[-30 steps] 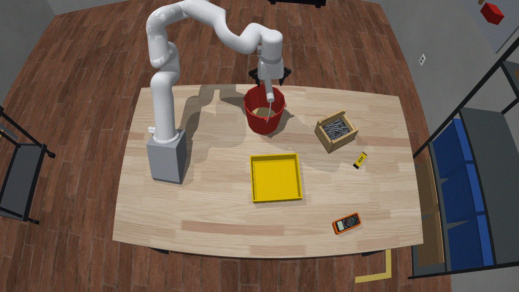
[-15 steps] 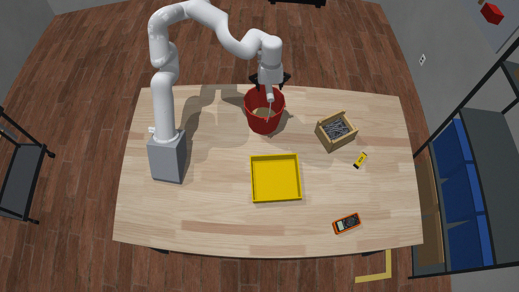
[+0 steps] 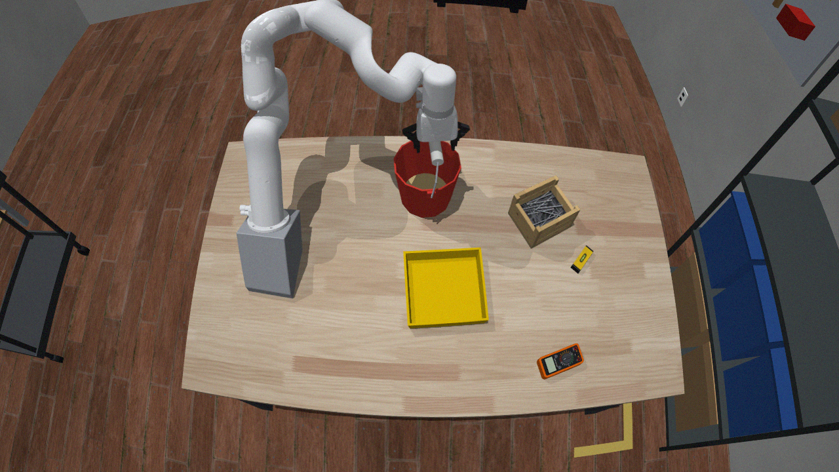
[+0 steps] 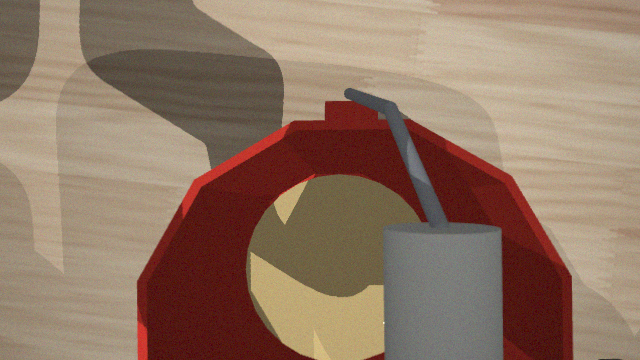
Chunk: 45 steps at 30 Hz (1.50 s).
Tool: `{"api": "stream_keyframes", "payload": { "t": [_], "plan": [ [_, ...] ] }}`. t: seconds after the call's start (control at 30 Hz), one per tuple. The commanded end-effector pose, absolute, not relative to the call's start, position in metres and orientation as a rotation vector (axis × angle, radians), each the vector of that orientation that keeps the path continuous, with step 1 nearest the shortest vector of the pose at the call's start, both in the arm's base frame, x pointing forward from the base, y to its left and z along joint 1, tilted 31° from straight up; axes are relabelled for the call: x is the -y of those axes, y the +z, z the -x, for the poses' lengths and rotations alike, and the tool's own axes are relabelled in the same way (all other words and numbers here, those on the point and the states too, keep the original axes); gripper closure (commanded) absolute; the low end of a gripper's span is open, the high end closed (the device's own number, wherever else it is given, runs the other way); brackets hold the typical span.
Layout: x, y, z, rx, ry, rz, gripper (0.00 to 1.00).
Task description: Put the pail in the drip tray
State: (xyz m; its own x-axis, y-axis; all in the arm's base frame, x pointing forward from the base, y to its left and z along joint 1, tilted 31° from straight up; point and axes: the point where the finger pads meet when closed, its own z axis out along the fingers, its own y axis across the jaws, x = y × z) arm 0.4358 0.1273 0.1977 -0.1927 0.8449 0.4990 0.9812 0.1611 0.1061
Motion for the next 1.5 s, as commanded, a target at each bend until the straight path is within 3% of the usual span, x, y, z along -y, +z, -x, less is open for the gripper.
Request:
{"api": "stream_keyframes", "payload": {
  "t": [0.0,0.7,0.73,1.47],
  "plan": [
    [-0.1283,0.1972,-0.4372,2.122,-0.595,1.75,0.0],
    [-0.1291,0.1959,-0.4372,2.122,-0.595,1.75,0.0],
    [-0.1291,0.1959,-0.4372,2.122,-0.595,1.75,1.0],
    [-0.1291,0.1959,-0.4372,2.122,-0.595,1.75,1.0]
  ]
}}
